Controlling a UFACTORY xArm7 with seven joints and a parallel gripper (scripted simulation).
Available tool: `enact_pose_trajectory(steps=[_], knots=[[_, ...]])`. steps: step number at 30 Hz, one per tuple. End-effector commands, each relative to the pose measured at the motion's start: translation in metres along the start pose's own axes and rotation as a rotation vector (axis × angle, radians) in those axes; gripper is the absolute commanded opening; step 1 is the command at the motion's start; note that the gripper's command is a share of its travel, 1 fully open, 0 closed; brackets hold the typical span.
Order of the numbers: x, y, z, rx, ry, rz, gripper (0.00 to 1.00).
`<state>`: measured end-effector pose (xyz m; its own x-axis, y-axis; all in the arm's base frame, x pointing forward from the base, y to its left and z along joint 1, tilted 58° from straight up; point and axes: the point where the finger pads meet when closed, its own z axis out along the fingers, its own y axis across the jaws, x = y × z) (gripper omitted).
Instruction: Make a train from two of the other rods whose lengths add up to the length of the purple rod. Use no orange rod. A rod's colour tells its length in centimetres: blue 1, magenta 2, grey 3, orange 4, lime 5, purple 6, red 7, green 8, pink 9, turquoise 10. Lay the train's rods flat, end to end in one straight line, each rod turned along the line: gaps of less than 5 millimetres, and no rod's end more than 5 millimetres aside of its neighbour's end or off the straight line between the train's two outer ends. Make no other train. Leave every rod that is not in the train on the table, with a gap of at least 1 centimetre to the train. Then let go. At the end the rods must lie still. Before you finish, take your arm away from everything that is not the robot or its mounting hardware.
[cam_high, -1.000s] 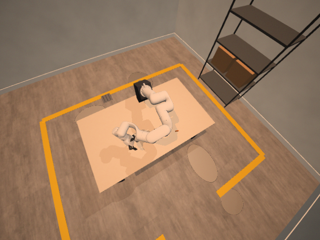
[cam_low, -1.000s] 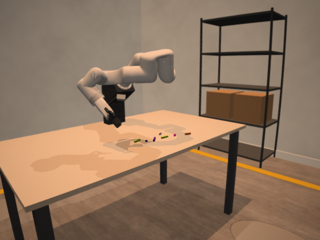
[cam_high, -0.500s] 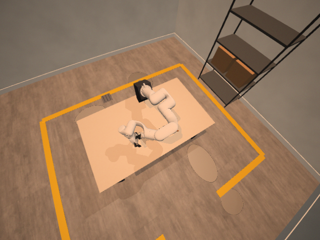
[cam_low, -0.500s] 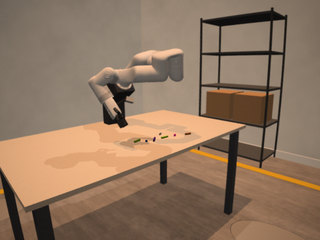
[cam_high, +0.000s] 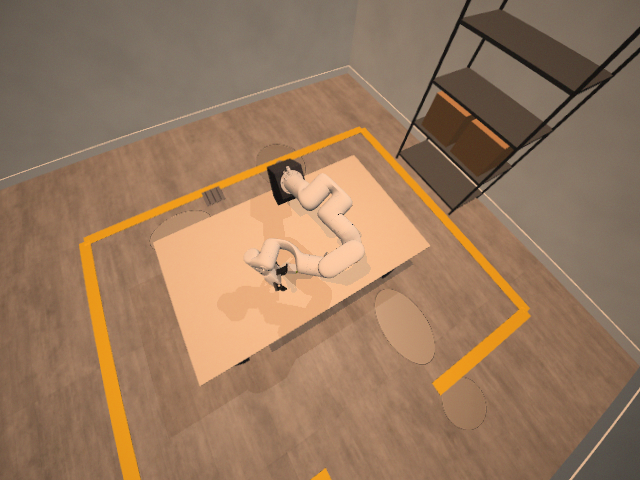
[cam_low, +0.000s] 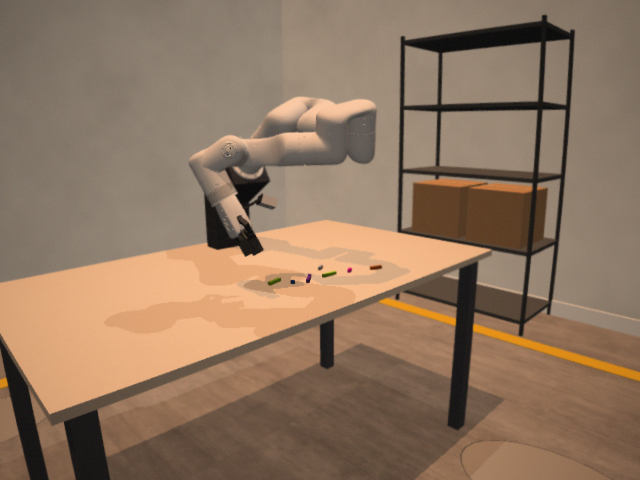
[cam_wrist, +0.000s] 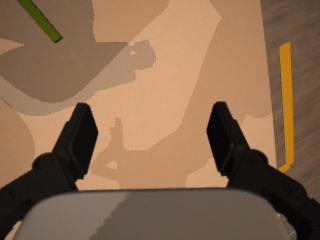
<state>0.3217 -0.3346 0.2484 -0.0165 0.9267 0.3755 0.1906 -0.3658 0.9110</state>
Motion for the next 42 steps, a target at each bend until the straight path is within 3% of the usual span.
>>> enact_pose_trajectory(steps=[1, 4, 6, 14, 42], knots=[[0.000, 0.000, -0.001, 0.000, -0.009, -0.002, 1.00], [0.000, 0.000, -0.001, 0.000, -0.009, -0.002, 1.00], [0.014, -0.018, 0.010, 0.056, -0.063, -0.048, 1.00], [0.014, -0.018, 0.010, 0.056, -0.063, -0.048, 1.00], [0.058, -0.067, 0.038, 0.211, -0.214, -0.190, 1.00]])
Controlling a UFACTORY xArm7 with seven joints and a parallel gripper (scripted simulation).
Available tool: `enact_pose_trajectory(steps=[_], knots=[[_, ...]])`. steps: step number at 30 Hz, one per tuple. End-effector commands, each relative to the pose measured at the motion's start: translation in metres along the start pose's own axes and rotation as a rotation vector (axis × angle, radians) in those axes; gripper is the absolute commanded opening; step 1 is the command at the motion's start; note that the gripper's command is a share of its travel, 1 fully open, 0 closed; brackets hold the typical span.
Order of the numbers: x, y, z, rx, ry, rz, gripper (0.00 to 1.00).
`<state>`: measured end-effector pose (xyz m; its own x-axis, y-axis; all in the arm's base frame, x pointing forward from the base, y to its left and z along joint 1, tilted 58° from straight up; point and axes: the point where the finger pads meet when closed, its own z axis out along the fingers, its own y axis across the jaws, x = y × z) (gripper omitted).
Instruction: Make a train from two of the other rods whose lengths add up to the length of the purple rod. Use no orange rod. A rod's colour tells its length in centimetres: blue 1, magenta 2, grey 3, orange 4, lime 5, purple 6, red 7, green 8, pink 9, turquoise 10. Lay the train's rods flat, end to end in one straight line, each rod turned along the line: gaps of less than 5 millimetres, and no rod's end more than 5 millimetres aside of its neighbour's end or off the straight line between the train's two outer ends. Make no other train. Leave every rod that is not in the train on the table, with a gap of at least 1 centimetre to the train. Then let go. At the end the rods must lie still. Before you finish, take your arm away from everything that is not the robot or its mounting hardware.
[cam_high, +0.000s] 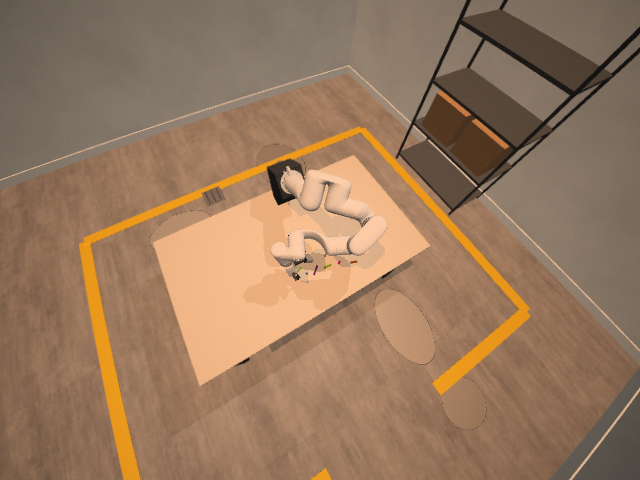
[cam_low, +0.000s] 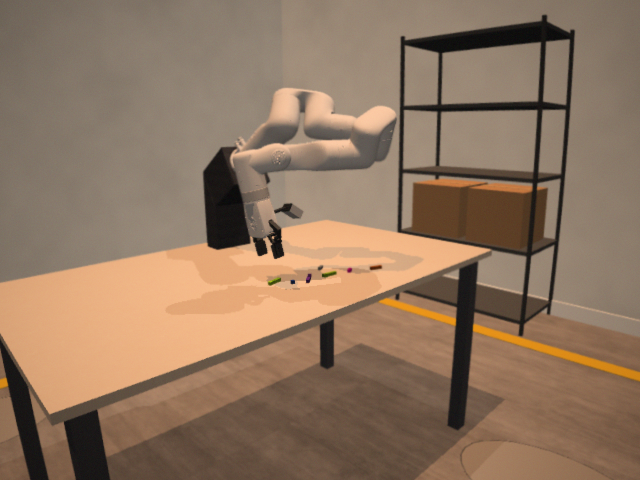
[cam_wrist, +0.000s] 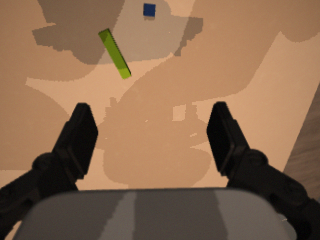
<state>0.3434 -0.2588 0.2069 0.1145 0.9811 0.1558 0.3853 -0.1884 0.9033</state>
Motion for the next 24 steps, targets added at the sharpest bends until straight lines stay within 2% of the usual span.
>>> enact_pose_trajectory(steps=[1, 16, 24], knots=[[0.011, -0.008, 0.006, 0.034, -0.039, -0.025, 1.00], [0.048, -0.029, 0.023, 0.131, -0.134, -0.113, 1.00], [0.056, -0.031, 0.025, 0.143, -0.157, -0.136, 1.00]])
